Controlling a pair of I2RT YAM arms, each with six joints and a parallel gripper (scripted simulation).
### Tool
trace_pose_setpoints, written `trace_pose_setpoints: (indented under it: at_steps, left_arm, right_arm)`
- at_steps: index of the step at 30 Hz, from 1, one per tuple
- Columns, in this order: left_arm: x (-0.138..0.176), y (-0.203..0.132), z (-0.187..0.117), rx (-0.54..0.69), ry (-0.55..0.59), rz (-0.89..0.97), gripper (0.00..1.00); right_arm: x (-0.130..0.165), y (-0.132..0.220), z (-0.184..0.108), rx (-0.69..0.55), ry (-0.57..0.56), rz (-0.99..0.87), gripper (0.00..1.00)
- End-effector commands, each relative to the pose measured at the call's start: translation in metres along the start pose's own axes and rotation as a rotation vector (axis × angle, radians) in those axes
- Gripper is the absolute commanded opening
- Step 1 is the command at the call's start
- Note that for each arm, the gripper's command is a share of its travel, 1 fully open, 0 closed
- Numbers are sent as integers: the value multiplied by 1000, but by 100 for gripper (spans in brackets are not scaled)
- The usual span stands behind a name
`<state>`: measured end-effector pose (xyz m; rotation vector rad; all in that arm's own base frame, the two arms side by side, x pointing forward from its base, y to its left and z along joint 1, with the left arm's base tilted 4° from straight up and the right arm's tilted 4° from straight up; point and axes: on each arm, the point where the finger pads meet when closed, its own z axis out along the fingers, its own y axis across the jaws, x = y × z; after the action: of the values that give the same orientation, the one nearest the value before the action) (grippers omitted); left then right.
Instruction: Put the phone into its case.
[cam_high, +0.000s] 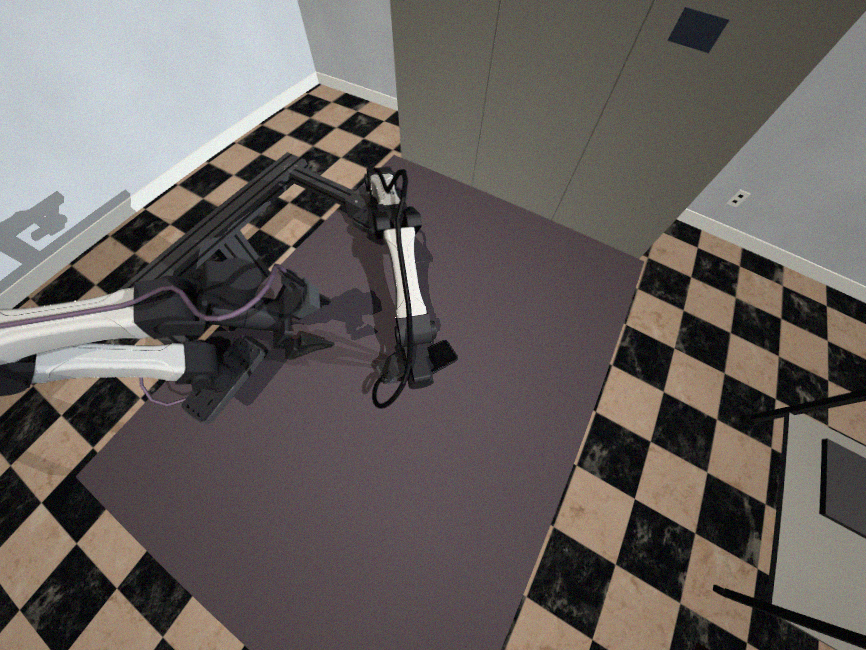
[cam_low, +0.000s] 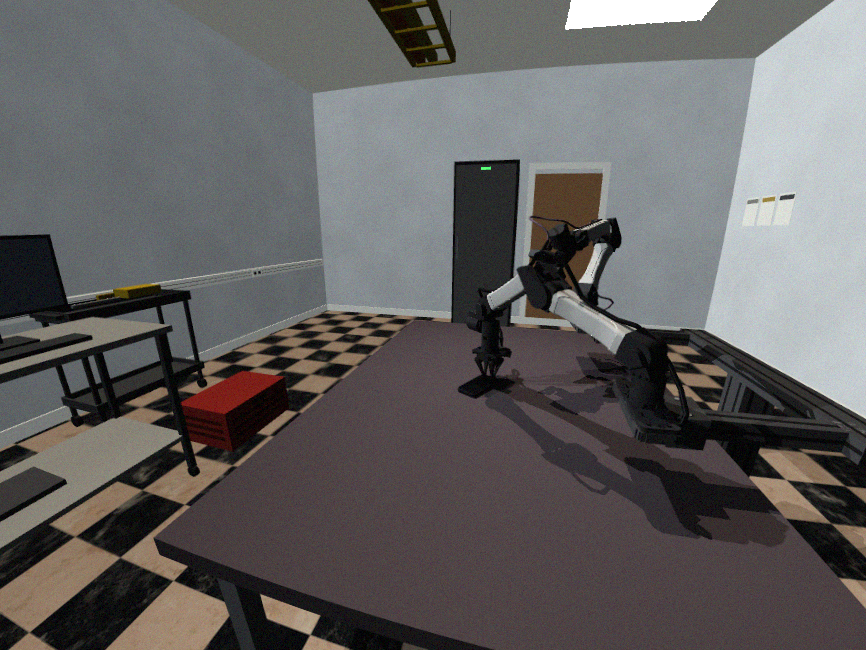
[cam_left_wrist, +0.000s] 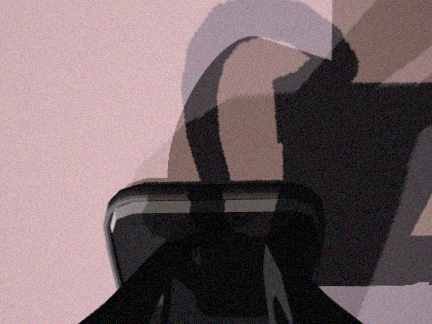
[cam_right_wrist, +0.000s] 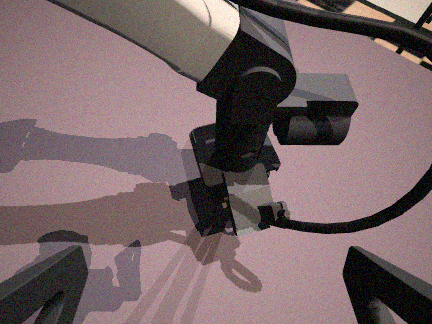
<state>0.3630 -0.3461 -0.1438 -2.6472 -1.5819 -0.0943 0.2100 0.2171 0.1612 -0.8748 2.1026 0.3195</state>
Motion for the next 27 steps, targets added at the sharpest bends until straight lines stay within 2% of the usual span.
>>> trace_pose_setpoints:
  at_steps: [1,12,14,15,27]
  left_arm:
    - [-2,7,-24,-46,-13,-13,35]
    - [-3,9,-29,-54,-16,-12,35]
    - [-4,9,-18,-42,-12,-12,35]
    - [-2,0,-3,3,2,-9,35]
    - [0,3,12,-9,-2,-7,35]
  right_arm:
    - [-9,3,-2,-9,-41,-7,100]
    - [-9,3,-2,-9,-41,-7,100]
    - [-9,3,-2,-9,-41,-7,100]
    - [-9,3,-2,-9,-41,-7,100]
    - [-9,3,-2,-9,-41,-7,100]
